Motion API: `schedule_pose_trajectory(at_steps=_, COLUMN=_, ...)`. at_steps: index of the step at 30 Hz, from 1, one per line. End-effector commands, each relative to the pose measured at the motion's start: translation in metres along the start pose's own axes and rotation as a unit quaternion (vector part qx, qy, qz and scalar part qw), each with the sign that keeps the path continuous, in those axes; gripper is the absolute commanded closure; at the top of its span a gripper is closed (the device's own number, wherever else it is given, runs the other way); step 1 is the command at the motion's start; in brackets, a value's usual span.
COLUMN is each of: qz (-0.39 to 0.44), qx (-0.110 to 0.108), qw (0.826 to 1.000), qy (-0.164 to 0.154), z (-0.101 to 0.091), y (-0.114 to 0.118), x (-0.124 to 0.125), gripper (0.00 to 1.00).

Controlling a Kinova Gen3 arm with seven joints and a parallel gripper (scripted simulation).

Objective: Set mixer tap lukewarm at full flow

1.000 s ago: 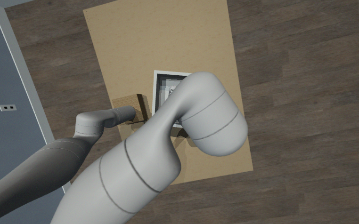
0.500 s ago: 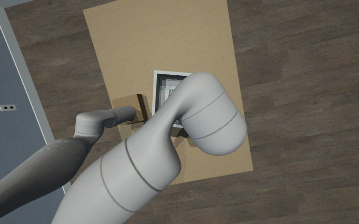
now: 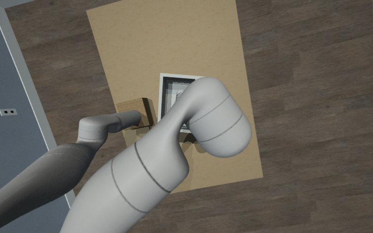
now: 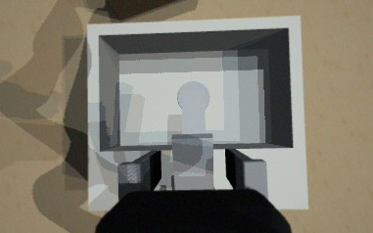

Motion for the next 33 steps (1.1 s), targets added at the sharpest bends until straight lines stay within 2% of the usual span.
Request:
schedule_pose_trajectory(at_steps=1, qz=-0.001, qx=0.000, qw=1.000, qy=0.001, z=0.003, y=0.000, x=0.001, gripper=0.00)
schedule_pose_trajectory(at_steps=21, qz=-0.001, qx=0.000, qw=1.000, qy=0.001, z=0.022, y=0.000, x=0.001, gripper=0.00)
schedule_pose_trajectory(at_steps=33, qz=-0.001, qx=0.000, qw=1.000, qy=0.001, z=0.026, y=0.000, x=0.001, gripper=0.00)
Point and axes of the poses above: the point where the finger pads meet when closed, its own z axis out along the fingers, its own y axis across the jaws, x = y × z, the point moved 3 cm from there along -z, back along the fingers, and after that the axes turned 3 degrees about -z, right-handed, at the moved point
